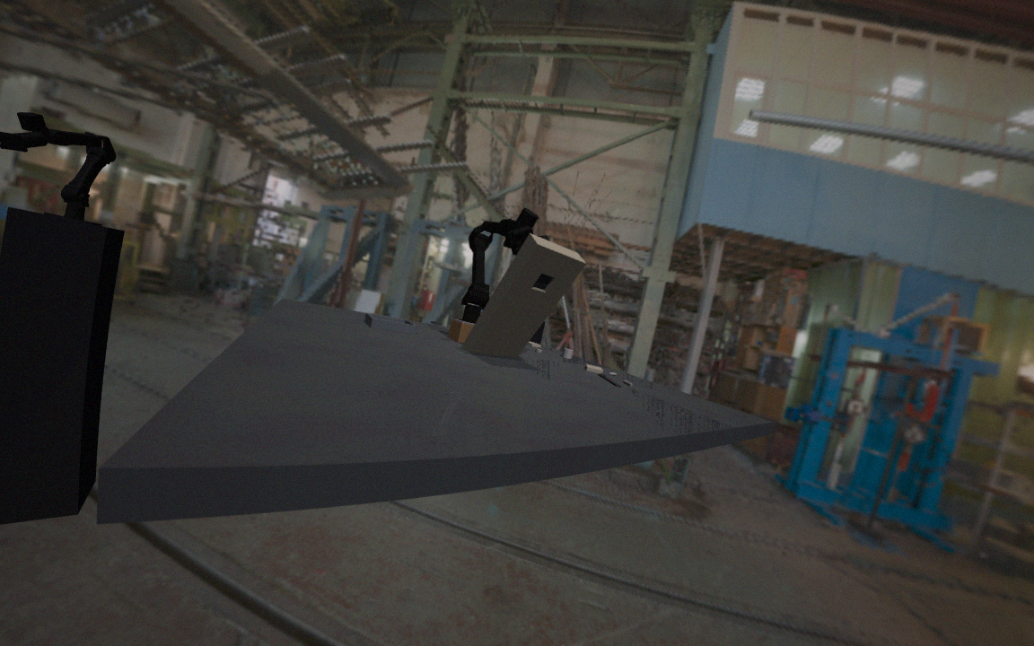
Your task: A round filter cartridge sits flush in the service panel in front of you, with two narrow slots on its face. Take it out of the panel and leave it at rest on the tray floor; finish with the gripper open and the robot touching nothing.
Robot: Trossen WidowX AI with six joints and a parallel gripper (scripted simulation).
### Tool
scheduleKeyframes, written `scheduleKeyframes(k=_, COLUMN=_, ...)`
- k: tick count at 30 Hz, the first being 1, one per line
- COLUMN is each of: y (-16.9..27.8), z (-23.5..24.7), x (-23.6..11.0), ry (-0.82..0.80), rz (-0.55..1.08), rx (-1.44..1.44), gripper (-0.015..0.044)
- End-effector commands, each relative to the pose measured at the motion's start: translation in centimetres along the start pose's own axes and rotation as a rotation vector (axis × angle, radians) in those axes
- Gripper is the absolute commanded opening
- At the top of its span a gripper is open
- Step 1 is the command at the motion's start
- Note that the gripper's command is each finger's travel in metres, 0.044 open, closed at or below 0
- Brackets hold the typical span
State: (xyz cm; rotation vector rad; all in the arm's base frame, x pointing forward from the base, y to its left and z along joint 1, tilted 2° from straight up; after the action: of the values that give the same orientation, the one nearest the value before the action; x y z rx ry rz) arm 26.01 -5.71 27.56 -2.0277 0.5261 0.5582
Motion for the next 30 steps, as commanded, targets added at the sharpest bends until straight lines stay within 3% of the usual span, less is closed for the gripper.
scheduleKeyframes(k=1, y=-0.03, z=-0.03, x=0.03, ry=0.002, rz=0.002, rx=0.0, gripper=0.0103)
scheduleKeyframes(k=30, y=0.07, z=0.01, x=0.64, ry=0.002, rz=0.002, rx=0.0, gripper=0.0103)
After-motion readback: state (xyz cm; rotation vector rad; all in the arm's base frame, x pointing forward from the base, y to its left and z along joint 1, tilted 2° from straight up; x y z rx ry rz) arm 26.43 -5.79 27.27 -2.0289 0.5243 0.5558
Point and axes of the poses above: the point midway between the two fingers, 35 mm back from their tips, its own x axis out along the fingers, its own z axis across the jaws, y = z × x, the point moved 8 cm from there along -x, back along the fingers, and after that the axes turned 13 degrees about x, right-handed, at the moved point
